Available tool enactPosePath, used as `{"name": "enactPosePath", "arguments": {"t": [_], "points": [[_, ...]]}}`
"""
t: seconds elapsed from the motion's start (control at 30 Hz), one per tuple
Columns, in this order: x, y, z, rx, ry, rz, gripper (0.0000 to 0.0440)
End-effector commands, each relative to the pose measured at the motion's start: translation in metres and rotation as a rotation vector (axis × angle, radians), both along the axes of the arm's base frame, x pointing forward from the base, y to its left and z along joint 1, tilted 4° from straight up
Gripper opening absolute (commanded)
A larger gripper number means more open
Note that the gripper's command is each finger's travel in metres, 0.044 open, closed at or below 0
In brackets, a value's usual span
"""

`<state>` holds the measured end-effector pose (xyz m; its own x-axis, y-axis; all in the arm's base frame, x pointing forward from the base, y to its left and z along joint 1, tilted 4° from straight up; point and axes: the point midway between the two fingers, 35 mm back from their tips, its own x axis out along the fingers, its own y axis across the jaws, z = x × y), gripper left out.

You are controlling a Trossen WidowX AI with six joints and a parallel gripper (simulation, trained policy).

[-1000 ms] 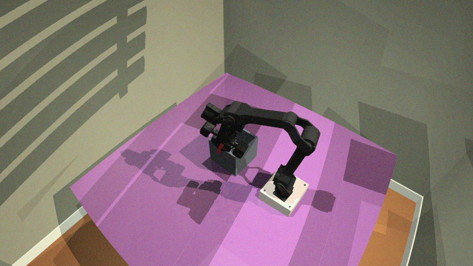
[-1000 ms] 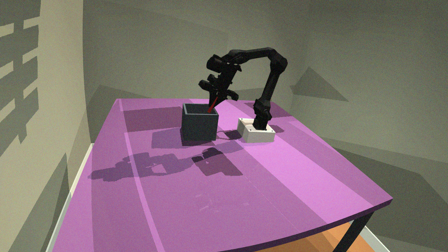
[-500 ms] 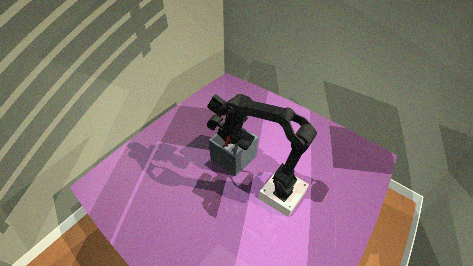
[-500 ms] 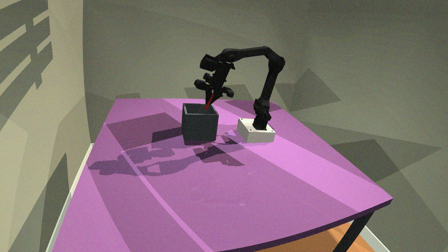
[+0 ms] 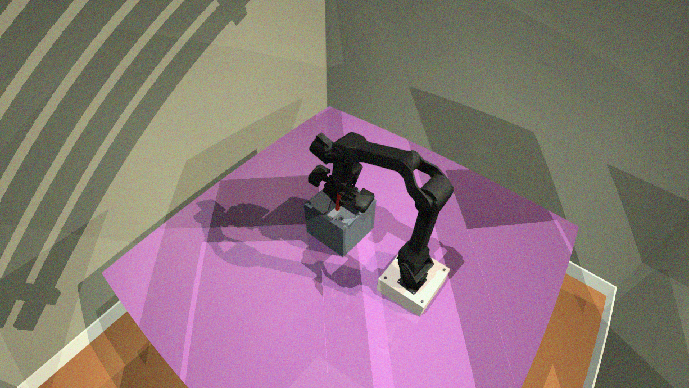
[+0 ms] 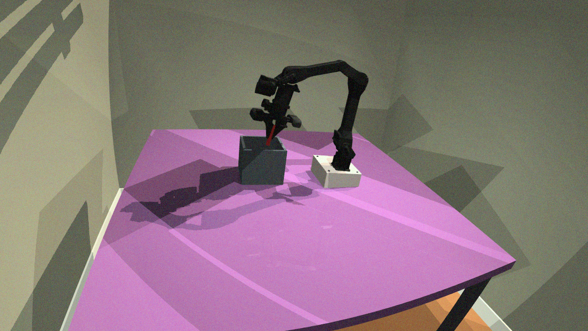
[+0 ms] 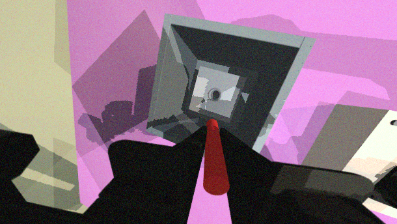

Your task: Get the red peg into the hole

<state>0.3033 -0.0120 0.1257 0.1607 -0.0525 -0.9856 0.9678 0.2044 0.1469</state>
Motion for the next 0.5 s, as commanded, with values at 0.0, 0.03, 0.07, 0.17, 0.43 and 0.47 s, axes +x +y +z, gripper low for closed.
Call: {"name": "enactPosePath", "arguments": {"t": [0.0,0.03,0.07,0.17,0.43,0.47], "points": [[0.002,-0.007,-0.009,0.003,0.018,0.001,0.0000],[0.003,-0.009,-0.012,0.004,0.023,0.001,0.0000],[0.003,-0.011,-0.015,0.006,0.027,0.001,0.0000],[0.005,-0.014,-0.024,0.016,0.037,0.001,0.0000],[0.011,-0.020,-0.044,0.040,0.050,0.005,0.0000],[0.012,-0.021,-0.046,0.042,0.050,0.006,0.0000]]}}
